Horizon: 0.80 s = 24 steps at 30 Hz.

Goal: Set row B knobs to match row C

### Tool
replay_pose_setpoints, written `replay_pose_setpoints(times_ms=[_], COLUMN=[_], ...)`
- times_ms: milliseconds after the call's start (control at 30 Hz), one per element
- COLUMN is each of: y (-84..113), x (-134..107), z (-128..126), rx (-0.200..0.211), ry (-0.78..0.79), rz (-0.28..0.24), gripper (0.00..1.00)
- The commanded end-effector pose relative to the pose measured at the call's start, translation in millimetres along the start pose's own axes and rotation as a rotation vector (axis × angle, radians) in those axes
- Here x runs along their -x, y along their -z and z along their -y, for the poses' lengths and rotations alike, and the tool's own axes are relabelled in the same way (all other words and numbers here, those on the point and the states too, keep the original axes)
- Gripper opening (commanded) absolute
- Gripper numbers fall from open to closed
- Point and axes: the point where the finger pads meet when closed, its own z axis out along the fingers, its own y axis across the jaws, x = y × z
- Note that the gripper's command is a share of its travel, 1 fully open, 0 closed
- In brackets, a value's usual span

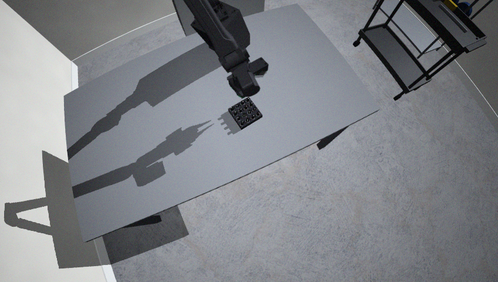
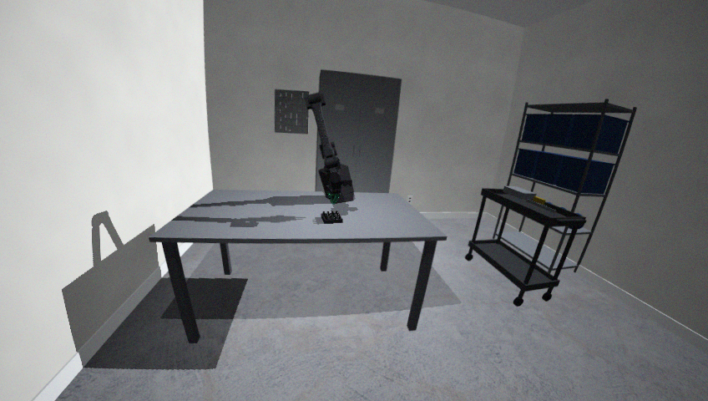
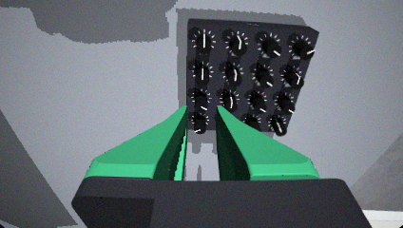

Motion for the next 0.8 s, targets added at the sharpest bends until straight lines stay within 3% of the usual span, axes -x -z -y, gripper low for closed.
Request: replay_pose_setpoints(times_ms=[0,767], y=[-1.5,-24.6], x=[-2,-6], z=[15,11], rx=[-0.025,-0.018], ry=[0.007,-0.001], rz=[-0.001,-0.001], gripper=[0.19,0.19])
